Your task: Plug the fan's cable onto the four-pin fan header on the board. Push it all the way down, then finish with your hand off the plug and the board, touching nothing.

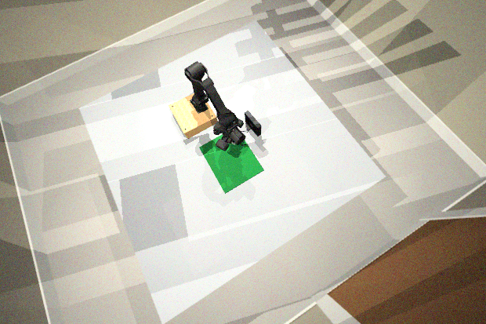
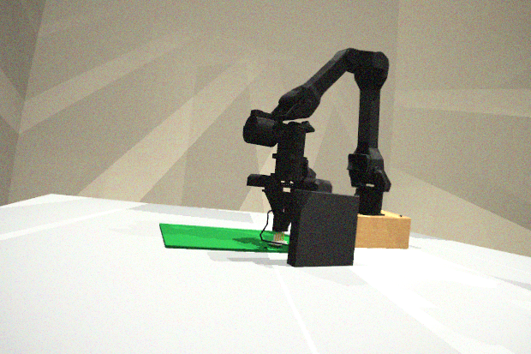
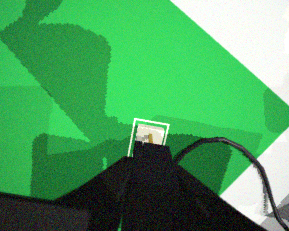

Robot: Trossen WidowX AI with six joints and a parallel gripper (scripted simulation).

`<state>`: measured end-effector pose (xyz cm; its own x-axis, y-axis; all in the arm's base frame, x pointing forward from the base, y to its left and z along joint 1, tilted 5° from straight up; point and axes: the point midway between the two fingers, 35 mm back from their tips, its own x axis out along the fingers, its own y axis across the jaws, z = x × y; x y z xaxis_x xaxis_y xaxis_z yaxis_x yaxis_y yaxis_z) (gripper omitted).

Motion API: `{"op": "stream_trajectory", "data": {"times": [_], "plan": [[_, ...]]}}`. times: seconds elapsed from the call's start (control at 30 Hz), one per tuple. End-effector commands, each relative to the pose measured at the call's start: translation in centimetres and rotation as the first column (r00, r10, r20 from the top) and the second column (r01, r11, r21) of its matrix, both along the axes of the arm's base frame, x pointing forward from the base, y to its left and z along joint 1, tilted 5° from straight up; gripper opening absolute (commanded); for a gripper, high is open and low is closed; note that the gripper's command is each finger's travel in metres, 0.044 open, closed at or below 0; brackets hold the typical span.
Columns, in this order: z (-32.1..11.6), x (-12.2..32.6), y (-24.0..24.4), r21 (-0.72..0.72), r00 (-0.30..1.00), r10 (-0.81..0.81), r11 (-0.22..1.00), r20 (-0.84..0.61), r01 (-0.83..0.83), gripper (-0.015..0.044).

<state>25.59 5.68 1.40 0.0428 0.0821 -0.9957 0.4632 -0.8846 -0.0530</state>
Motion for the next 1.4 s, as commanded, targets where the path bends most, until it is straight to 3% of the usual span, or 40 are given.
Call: {"op": "stream_trajectory", "data": {"times": [0.0,1.37], "plan": [[0.13,0.05,-0.07,-0.004,1.0,0.004,1.0,0.002,-0.004,0.0],[-0.19,-0.15,-0.09,-0.004,1.0,0.002,1.0,0.002,-0.002,0.0]]}}
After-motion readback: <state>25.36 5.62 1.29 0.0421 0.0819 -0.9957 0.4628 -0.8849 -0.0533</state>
